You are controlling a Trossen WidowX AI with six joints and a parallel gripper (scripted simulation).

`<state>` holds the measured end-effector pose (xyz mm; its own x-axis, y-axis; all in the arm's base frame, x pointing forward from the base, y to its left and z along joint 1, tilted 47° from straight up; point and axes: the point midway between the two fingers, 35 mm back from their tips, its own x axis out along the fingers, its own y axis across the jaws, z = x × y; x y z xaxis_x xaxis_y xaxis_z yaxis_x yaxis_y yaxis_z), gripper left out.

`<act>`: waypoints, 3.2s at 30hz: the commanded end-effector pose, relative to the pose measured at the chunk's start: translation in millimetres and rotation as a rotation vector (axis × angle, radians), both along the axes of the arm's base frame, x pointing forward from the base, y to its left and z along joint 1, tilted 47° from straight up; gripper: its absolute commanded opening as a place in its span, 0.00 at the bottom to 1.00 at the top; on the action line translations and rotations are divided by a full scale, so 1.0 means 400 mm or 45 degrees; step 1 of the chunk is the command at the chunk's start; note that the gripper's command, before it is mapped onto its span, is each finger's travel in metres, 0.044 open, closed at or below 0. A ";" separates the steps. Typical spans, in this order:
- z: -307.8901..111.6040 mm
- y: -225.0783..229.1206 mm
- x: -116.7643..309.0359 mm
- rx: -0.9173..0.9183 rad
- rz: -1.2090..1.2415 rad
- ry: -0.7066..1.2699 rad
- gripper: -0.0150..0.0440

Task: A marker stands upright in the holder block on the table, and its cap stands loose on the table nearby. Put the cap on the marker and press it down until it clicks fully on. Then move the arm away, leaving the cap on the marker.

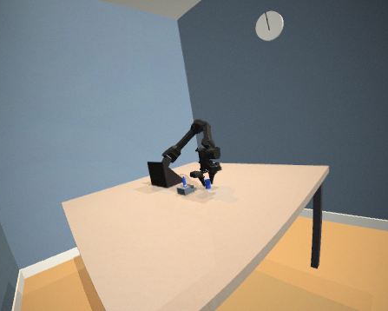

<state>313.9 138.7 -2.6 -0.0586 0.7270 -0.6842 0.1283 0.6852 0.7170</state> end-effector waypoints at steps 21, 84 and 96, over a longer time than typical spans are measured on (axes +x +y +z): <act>0.034 -0.043 0.005 0.000 -0.007 0.007 0.25; -0.018 -0.407 -0.148 -0.010 -0.007 0.011 0.25; -0.043 -0.382 -0.147 -0.011 -0.007 0.010 0.25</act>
